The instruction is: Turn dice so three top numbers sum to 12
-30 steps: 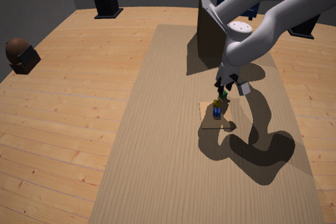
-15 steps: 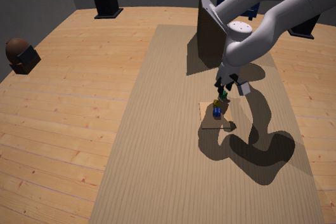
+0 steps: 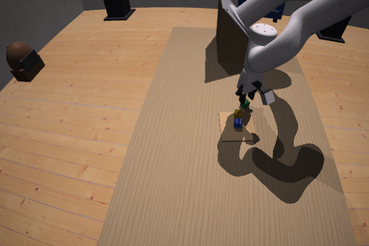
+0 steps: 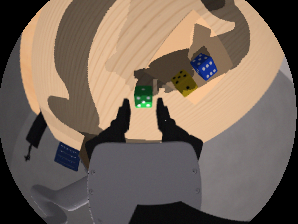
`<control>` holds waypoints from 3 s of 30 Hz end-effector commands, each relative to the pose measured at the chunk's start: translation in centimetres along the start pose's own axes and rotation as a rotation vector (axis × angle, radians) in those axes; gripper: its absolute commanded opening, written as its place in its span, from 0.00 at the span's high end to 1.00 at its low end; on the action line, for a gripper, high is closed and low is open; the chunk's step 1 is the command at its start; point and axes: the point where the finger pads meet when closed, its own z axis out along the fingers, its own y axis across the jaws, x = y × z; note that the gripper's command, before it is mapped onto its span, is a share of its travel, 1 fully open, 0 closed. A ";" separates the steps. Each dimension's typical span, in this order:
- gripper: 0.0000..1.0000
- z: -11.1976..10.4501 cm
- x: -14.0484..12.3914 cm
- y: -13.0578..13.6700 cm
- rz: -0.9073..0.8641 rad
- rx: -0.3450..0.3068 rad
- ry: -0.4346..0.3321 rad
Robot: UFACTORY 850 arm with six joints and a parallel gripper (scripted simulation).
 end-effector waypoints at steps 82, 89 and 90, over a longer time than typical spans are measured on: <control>0.53 3.4 0.1 0.1 0.000 -0.001 0.001; 0.53 3.4 0.1 0.1 0.000 -0.001 0.001; 0.53 3.4 0.1 0.1 0.000 -0.001 0.001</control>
